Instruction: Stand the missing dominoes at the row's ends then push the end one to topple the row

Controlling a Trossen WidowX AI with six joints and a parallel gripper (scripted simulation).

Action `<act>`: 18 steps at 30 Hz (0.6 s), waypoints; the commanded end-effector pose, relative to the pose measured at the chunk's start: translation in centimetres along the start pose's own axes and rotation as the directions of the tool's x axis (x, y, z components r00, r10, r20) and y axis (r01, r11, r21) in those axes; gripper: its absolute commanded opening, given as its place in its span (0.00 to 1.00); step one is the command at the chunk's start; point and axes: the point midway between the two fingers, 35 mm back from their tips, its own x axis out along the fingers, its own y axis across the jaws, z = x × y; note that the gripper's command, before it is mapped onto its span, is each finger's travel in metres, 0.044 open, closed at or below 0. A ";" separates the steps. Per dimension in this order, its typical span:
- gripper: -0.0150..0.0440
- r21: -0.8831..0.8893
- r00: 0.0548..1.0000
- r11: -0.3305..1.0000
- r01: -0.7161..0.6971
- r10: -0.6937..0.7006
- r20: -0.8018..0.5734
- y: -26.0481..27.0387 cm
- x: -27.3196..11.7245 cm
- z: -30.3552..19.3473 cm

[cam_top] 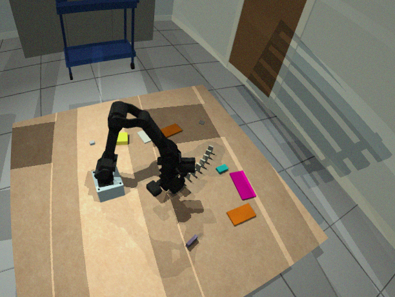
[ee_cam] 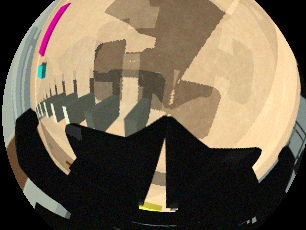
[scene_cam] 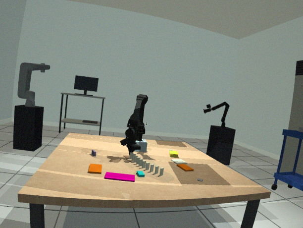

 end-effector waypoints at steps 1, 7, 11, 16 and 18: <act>0.25 0.002 1.000 1.000 -0.002 0.002 0.006 0.8 -0.1 0.2; 0.25 0.002 1.000 1.000 -0.003 0.003 0.006 1.8 -0.1 0.2; 0.25 0.002 1.000 1.000 -0.002 0.002 0.002 1.7 -0.1 0.1; 0.25 0.029 0.999 0.999 -0.013 0.012 0.039 2.4 -2.8 1.6; 0.25 0.017 1.000 1.000 -0.012 0.011 0.029 3.3 -4.2 1.2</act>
